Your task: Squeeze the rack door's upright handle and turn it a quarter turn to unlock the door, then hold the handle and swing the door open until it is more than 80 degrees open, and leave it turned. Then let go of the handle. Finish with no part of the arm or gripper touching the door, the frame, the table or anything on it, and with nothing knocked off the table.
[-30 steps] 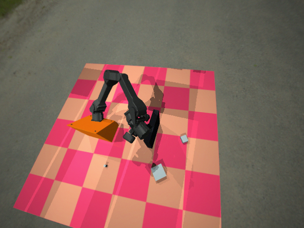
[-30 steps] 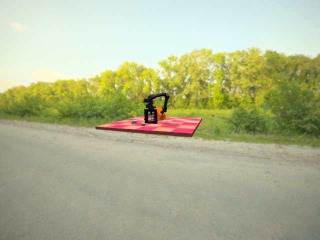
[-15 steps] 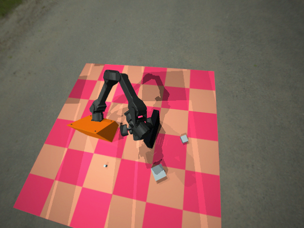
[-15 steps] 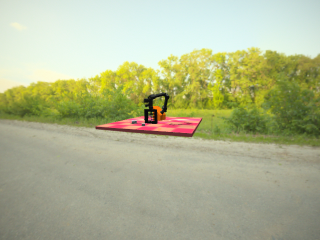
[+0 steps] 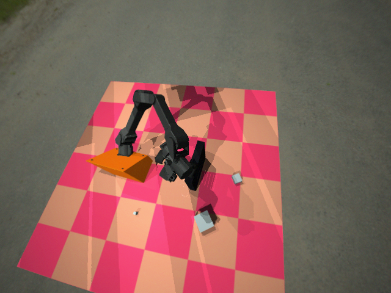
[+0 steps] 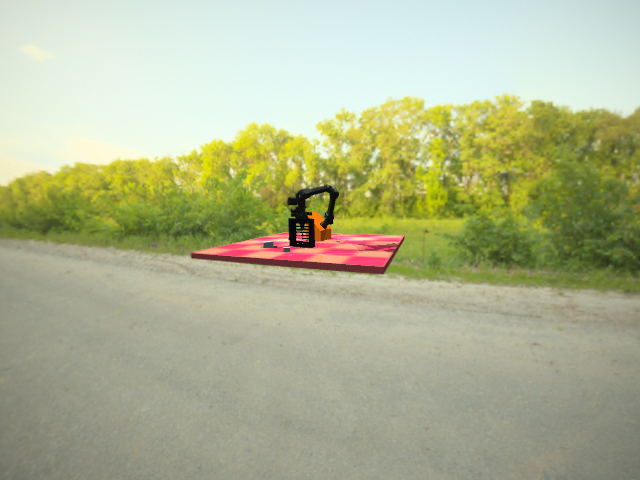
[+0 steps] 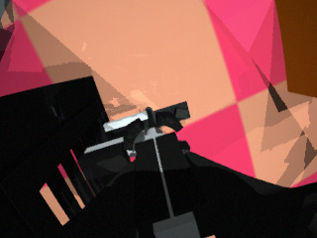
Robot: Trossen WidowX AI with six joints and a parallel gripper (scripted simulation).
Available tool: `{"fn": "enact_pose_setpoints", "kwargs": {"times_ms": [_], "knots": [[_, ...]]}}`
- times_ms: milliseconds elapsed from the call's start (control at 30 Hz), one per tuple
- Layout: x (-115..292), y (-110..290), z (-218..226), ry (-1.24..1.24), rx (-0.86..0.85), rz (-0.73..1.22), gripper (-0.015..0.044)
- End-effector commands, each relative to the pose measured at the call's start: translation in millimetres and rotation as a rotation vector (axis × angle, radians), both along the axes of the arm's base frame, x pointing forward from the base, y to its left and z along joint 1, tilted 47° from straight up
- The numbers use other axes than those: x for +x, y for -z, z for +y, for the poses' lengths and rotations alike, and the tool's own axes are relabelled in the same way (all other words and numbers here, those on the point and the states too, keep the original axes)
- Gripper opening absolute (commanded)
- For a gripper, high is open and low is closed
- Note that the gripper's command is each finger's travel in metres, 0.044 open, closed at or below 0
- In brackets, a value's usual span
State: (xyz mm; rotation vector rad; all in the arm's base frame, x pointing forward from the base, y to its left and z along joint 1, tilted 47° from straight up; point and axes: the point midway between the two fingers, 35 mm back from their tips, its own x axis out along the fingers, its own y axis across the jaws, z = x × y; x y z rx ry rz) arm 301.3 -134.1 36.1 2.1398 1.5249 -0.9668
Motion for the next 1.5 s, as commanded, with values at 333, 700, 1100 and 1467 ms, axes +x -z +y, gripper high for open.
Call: {"fn": "enact_pose_setpoints", "kwargs": {"times_ms": [333, 700, 1100, 1467], "knots": [[0.3, -0.3, 0.5, 0.133, 0.04, 0.13, 0.0026], [0.3, -0.3, 0.5, 0.133, 0.04, 0.13, 0.0262], [0.3, -0.4, 0.5, -0.158, -0.041, -0.162, 0.0298], [0.3, -0.4, 0.5, -0.536, -0.147, -0.54, 0.0298]]}}
